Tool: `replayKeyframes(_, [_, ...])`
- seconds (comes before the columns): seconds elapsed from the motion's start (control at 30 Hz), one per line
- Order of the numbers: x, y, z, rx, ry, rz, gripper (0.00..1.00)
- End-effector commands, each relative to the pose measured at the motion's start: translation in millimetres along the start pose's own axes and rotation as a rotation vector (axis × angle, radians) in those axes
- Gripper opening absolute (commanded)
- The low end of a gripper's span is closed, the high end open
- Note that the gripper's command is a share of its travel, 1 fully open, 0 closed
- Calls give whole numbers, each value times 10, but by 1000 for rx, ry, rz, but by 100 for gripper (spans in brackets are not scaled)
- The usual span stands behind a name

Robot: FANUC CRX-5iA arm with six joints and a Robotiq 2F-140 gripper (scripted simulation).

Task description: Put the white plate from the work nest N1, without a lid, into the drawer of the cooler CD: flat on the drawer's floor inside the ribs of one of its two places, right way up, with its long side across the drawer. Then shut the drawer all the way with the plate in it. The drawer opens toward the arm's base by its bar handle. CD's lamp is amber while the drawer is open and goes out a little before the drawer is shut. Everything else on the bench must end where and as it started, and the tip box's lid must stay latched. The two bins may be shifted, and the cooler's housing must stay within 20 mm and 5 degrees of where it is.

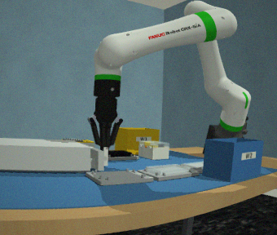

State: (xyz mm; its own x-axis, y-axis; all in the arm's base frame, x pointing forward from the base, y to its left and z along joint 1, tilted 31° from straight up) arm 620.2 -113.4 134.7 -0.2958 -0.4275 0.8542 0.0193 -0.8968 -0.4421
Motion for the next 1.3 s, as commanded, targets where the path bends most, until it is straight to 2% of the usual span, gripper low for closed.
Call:
replayKeyframes(0.0, [2, 4, 30, 0, 1, 0, 0])
replayKeyframes(0.8, [2, 33, 306, 0, 1, 0, 0])
replayKeyframes(1.27, [2, 33, 306, 0, 1, 0, 0])
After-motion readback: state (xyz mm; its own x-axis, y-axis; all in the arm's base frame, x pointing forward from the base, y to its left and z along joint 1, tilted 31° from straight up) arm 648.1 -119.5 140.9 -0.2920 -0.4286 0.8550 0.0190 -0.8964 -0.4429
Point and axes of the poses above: the point where the finger pads meet when closed, its own x axis back along the fingers, its own z axis across the jaws, y = z × x, the point moved 5 cm from there along x, back along the fingers, and after that the axes turned 6 degrees about x, right-handed, at the moved point
